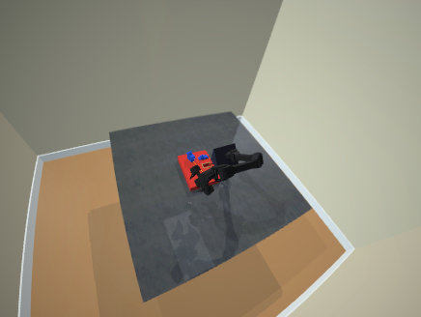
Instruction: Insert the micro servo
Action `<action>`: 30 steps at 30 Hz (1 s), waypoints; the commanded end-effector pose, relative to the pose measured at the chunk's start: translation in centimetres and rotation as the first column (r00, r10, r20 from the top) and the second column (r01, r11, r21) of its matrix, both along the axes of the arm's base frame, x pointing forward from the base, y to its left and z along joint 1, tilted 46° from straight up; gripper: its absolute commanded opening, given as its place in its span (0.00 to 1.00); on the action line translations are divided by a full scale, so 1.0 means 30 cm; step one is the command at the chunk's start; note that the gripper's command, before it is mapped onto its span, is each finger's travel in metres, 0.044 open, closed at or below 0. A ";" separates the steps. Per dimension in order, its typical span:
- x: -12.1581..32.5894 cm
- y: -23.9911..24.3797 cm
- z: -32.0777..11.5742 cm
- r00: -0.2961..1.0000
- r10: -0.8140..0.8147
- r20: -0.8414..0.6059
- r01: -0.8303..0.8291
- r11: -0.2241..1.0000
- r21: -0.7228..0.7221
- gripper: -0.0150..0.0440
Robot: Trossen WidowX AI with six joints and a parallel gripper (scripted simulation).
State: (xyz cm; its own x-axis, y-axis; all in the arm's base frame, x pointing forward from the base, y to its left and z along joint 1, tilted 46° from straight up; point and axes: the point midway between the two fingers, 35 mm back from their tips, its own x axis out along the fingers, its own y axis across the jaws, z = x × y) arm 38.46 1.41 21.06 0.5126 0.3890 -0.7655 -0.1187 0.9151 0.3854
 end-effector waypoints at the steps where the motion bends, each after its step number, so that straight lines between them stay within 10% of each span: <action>1: -0.003 -0.050 -0.067 0.994 -0.064 -0.093 0.068 0.997 0.040 1.00; 30: -0.179 -0.420 -0.507 0.541 -0.385 -0.748 0.685 0.717 0.127 1.00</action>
State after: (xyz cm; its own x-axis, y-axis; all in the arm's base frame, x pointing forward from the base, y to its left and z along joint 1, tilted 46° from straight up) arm 33.82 -10.54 6.90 0.1916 0.4990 -0.8451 0.6942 0.5398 0.4761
